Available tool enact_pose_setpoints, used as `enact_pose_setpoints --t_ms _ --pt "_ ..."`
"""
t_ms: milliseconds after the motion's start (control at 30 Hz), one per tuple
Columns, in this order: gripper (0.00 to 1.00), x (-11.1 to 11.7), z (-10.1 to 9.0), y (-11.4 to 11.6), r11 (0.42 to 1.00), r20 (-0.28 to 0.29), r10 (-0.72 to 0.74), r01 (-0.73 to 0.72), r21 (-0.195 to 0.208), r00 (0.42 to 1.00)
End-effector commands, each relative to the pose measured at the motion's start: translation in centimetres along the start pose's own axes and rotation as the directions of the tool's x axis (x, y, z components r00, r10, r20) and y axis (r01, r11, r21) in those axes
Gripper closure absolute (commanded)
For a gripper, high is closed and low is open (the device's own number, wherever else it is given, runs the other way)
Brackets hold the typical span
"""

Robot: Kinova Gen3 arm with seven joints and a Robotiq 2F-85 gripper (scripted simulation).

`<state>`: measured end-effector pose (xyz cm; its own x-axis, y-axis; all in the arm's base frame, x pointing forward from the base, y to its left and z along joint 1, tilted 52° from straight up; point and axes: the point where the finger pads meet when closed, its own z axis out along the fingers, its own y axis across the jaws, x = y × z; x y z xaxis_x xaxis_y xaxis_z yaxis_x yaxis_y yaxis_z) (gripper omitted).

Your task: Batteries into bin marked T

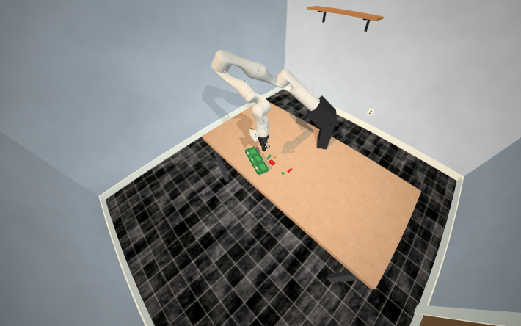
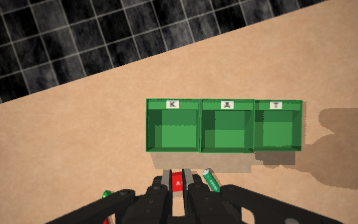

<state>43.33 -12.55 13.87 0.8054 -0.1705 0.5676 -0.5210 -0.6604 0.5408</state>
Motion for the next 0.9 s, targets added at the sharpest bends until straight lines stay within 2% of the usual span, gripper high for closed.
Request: enact_pose_setpoints --t_ms 0,267,300,467,633,700,867 --pt "0.91 0.8 -1.0 -0.3 1.000 -0.018 0.008 -0.008 0.017 1.000" --pt "0.91 0.8 -1.0 -0.3 1.000 -0.018 0.008 -0.008 0.017 1.000" --pt "0.58 0.3 -0.3 -0.3 0.999 -0.019 -0.042 0.042 0.016 0.999" --pt "0.58 -1.8 3.3 -0.1 0.958 -0.022 -0.288 0.288 0.011 0.957" --pt "0.58 -3.9 6.9 0.0 0.857 -0.024 -0.516 0.516 0.005 0.856" --pt "0.58 -3.9 6.9 0.0 0.857 -0.024 -0.516 0.516 0.005 0.856" --pt "0.58 -6.1 10.5 0.2 0.702 -0.024 -0.712 0.712 -0.001 0.702"
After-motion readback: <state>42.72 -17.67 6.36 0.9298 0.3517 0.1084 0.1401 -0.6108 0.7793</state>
